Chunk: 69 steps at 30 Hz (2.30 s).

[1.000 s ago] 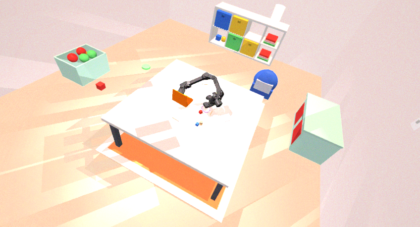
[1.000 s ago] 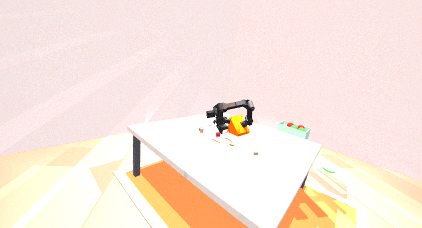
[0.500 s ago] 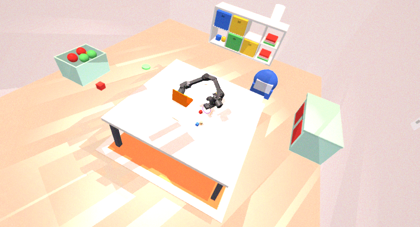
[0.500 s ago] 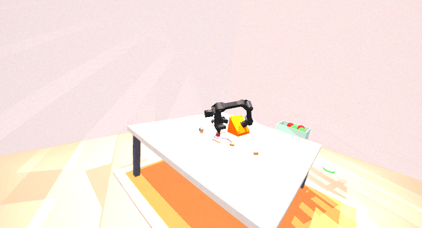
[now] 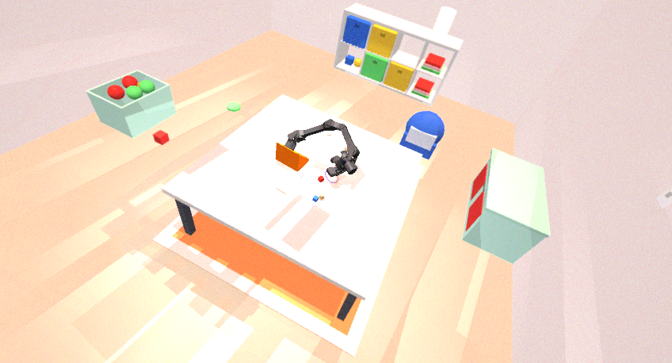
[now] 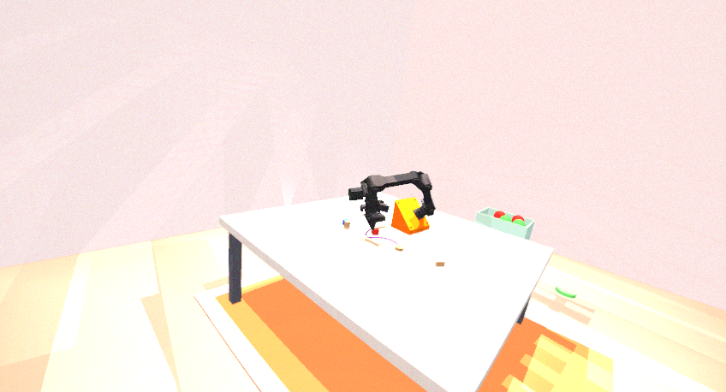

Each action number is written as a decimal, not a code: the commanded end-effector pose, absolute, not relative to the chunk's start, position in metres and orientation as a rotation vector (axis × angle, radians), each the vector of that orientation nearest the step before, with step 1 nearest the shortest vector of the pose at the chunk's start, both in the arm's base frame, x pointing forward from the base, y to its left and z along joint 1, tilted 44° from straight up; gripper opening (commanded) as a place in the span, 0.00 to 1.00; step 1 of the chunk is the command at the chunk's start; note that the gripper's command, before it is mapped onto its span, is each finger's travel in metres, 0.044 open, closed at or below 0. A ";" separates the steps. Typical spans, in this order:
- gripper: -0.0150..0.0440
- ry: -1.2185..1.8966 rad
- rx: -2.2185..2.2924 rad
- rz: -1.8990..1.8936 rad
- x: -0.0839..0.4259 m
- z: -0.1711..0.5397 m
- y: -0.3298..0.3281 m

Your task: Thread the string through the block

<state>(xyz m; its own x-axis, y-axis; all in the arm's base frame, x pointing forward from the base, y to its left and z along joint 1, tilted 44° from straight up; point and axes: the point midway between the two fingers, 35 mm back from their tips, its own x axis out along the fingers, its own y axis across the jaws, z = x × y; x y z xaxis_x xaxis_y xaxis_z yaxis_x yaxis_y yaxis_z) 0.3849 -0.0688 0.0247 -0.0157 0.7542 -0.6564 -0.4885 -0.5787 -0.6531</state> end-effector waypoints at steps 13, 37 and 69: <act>0.25 -0.279 -1.375 1.725 0.399 0.013 -0.082; 0.25 -0.247 -1.409 1.694 0.416 -0.002 -0.102; 0.25 -0.192 -1.445 1.647 0.437 -0.023 -0.129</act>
<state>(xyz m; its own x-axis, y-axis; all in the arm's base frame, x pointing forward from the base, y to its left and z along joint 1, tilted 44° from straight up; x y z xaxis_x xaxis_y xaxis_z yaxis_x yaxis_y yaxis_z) 0.4339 -0.1252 -0.0183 0.0932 0.7026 -0.7055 -0.5073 -0.5762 -0.6408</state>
